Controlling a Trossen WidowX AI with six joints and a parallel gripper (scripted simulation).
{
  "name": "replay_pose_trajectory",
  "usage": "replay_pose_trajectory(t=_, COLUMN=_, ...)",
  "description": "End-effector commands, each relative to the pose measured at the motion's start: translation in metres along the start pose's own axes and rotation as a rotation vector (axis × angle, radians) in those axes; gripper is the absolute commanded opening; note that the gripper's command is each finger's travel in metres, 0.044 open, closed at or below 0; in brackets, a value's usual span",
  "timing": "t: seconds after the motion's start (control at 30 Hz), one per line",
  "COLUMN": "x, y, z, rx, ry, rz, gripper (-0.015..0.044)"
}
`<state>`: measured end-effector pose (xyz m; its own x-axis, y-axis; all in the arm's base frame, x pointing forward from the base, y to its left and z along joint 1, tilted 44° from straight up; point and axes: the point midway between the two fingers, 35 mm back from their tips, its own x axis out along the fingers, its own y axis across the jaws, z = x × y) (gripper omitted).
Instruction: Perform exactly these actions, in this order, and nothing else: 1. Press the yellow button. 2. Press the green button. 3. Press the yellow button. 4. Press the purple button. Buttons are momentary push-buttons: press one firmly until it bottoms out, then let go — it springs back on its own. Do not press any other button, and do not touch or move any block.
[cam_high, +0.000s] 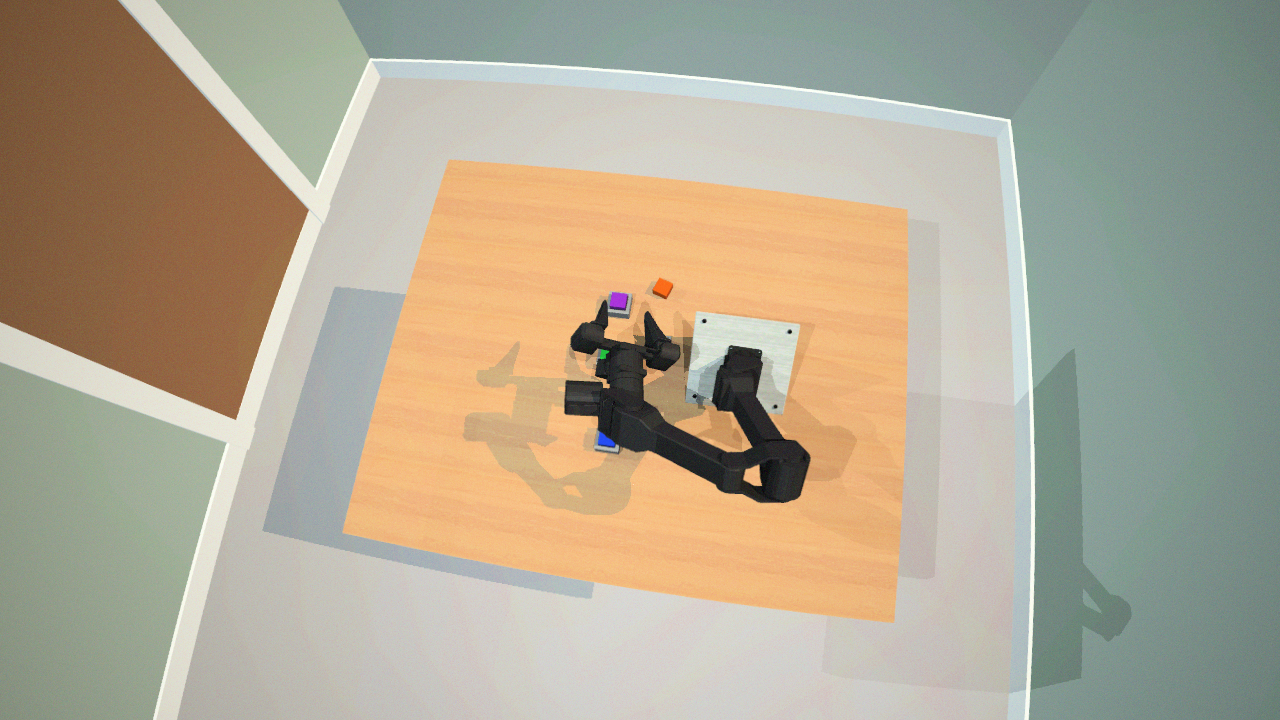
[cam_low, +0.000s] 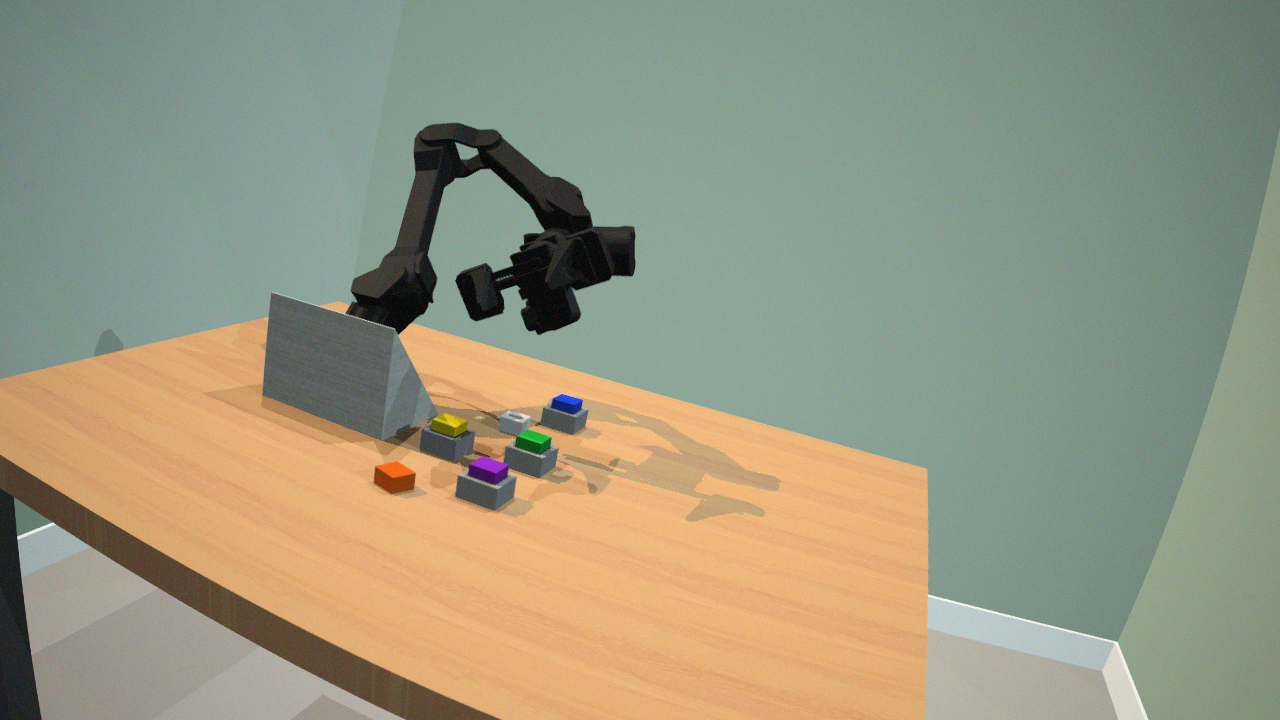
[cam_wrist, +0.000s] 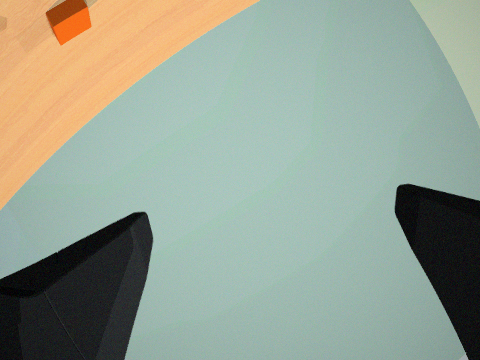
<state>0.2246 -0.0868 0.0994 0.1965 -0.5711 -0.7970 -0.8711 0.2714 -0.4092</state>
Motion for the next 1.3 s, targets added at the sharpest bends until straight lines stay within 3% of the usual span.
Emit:
replay_pose_trajectory(t=0.0, x=0.029, y=0.038, z=0.002, rx=0.178, ry=-0.151, rz=0.403, gripper=0.04)
replay_pose_trajectory(t=0.2, x=0.036, y=0.072, z=0.008, rx=0.551, ry=-0.375, rz=0.911, gripper=0.04)
replay_pose_trajectory(t=0.4, x=0.031, y=0.068, z=0.008, rx=1.002, ry=-0.605, rz=1.318, gripper=0.04)
replay_pose_trajectory(t=0.83, x=0.03, y=0.068, z=0.007, rx=1.017, ry=-0.613, rz=1.33, gripper=0.04)
replay_pose_trajectory(t=1.07, x=0.041, y=0.097, z=0.059, rx=1.017, ry=-0.615, rz=1.33, gripper=0.0216)
replay_pose_trajectory(t=1.27, x=0.041, y=0.098, z=0.06, rx=1.017, ry=-0.615, rz=1.33, gripper=0.0059)
